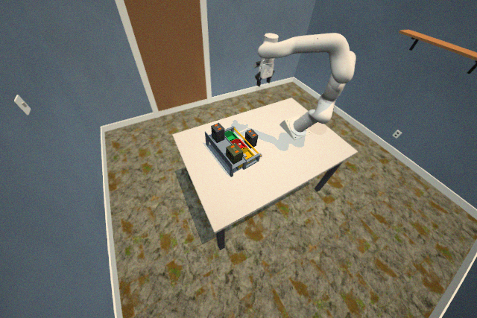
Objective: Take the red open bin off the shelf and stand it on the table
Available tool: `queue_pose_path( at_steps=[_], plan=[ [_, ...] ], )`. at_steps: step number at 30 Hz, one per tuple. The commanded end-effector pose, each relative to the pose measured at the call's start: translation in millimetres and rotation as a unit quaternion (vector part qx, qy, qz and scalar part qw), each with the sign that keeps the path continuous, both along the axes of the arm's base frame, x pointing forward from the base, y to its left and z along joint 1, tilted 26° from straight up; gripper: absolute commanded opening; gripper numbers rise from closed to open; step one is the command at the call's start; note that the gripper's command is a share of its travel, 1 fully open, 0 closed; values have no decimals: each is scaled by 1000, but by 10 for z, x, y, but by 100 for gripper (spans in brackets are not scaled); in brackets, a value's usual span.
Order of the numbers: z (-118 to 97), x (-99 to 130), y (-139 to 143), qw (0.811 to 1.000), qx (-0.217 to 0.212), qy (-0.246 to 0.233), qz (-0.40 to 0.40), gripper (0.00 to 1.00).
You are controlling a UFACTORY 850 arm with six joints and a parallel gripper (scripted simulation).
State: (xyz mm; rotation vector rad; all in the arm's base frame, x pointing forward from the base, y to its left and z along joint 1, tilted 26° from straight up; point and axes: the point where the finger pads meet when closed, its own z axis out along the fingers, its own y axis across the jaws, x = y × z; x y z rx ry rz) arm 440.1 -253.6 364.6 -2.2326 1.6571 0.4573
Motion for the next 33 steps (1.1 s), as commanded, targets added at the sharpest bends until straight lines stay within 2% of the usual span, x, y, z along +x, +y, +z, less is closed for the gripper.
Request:
queue_pose_path(
  at_steps=[1, 13, 18, 30, 33],
  plan=[
    [126, 258, 271, 1000, -1, -1, 0, 100],
    [126, 258, 271, 1000, -1, -1, 0, 100],
    [290, 611, 656, 1000, -1, -1, 0, 100],
    [290, 611, 656, 1000, -1, -1, 0, 100],
    [389, 822, 886, 1000, -1, -1, 0, 100]
  ],
)
